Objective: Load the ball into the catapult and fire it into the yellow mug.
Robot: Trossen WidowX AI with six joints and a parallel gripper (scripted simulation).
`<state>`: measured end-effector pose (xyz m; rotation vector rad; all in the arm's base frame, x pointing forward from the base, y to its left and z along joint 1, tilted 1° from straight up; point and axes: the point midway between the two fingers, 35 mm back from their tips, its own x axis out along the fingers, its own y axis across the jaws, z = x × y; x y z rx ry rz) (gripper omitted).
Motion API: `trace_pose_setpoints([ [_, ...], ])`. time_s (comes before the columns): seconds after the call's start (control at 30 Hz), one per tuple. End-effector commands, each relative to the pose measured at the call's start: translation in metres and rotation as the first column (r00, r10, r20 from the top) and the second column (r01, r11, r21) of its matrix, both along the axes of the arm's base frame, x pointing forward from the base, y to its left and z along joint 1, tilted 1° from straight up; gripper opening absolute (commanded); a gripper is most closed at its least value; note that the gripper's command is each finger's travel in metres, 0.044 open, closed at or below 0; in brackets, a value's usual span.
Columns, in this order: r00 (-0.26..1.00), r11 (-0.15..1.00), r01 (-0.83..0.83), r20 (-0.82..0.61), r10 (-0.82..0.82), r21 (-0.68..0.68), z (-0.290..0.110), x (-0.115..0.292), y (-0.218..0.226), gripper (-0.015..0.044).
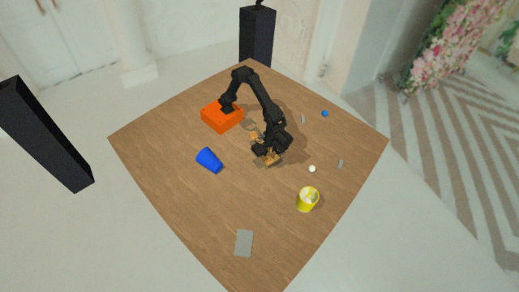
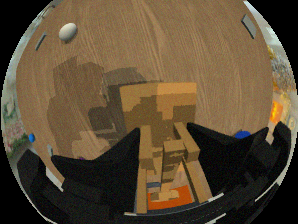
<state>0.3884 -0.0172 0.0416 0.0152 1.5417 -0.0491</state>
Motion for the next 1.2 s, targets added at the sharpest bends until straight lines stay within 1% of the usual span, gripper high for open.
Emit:
trace_pose_setpoints([
  [0.0, 1.000, 1.000, 0.008, 0.004, -0.008, 0.001, -0.003, 0.001, -0.001, 0.0000],
  [0.83, 1.000, 1.000, 0.008, 0.004, -0.008, 0.000, -0.044, 0.002, -0.002, 0.0000],
  [1.03, 1.000, 1.000, 0.005, -0.004, -0.005, 0.000, -0.041, 0.001, -0.002, 0.0000],
  [1.17, 1.000, 1.000, 0.005, -0.004, -0.005, 0.000, -0.041, 0.001, -0.002, 0.0105],
])
